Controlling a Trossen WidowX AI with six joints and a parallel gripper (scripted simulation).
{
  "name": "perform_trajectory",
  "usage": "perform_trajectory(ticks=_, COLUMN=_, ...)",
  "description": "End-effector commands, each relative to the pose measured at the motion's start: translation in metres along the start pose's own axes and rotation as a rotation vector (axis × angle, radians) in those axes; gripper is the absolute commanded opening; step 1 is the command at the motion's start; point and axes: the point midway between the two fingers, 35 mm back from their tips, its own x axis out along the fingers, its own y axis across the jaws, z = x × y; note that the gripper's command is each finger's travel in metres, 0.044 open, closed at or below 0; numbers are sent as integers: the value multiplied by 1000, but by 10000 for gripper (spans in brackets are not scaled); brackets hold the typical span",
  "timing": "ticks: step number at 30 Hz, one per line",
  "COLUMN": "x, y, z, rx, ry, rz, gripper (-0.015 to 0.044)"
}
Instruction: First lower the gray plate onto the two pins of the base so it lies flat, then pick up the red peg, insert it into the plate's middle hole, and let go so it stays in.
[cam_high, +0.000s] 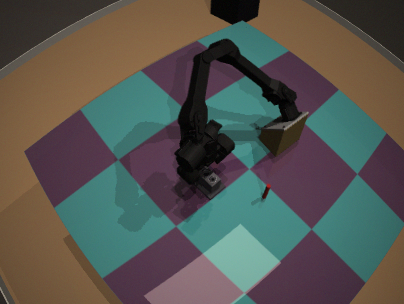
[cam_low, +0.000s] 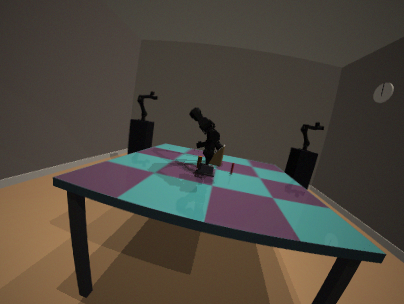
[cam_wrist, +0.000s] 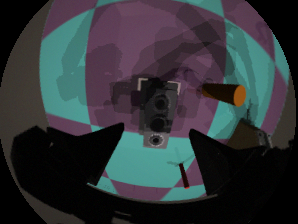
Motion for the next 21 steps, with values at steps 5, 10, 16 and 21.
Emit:
perform_trajectory(ticks=5, x=-71, y=-1, z=-1, rx=7, ry=-1, rz=22, gripper=440)
perform_trajectory(ticks=10, x=-72, y=-3, z=-14, rx=-17, ry=4, rz=24, gripper=440)
perform_trajectory(ticks=16, x=-75, y=-43, z=-113, rx=-227, ry=24, rz=31, gripper=440)
perform_trajectory(ticks=21, x=-68, y=-96, z=-175, rx=-391, ry=7, rz=24, gripper=440)
